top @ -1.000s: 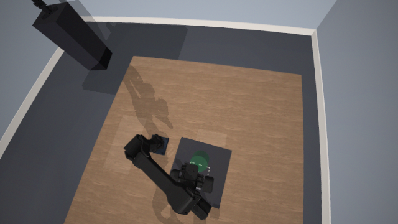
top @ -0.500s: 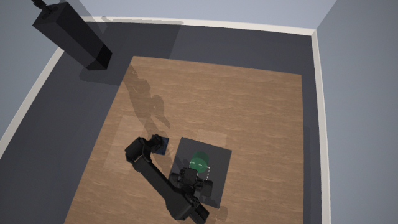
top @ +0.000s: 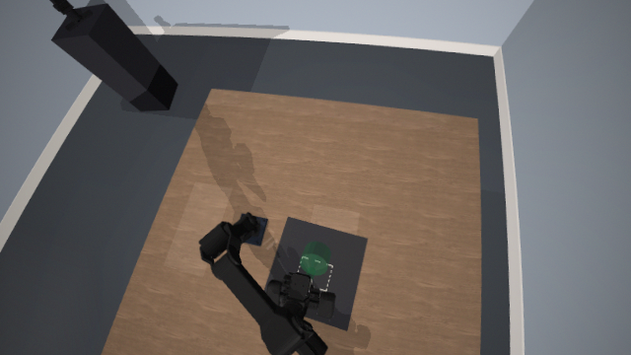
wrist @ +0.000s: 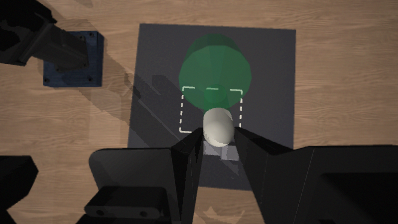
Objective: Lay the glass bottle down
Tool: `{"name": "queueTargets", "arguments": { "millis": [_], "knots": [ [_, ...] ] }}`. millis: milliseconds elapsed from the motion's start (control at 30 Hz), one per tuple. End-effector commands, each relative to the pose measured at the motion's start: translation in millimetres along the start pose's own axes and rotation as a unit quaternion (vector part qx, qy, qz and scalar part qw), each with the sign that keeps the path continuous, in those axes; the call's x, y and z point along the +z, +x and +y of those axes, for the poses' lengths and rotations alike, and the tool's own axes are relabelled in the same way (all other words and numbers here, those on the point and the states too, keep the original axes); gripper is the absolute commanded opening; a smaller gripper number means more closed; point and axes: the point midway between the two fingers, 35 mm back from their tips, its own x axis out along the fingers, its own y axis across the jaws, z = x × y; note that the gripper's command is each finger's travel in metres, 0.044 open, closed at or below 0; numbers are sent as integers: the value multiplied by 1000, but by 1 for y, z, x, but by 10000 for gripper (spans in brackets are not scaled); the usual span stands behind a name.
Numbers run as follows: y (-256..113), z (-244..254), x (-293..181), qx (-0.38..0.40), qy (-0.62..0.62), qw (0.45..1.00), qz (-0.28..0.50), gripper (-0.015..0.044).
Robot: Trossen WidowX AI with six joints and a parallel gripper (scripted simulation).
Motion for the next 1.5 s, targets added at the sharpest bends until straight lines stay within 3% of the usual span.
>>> {"name": "queueTargets", "arguments": {
  "millis": [0,1467],
  "knots": [
    [2,1,-10,1,0,1000,3,106],
    [19,7,-59,-15,5,1000,-4,106]
  ]
}}
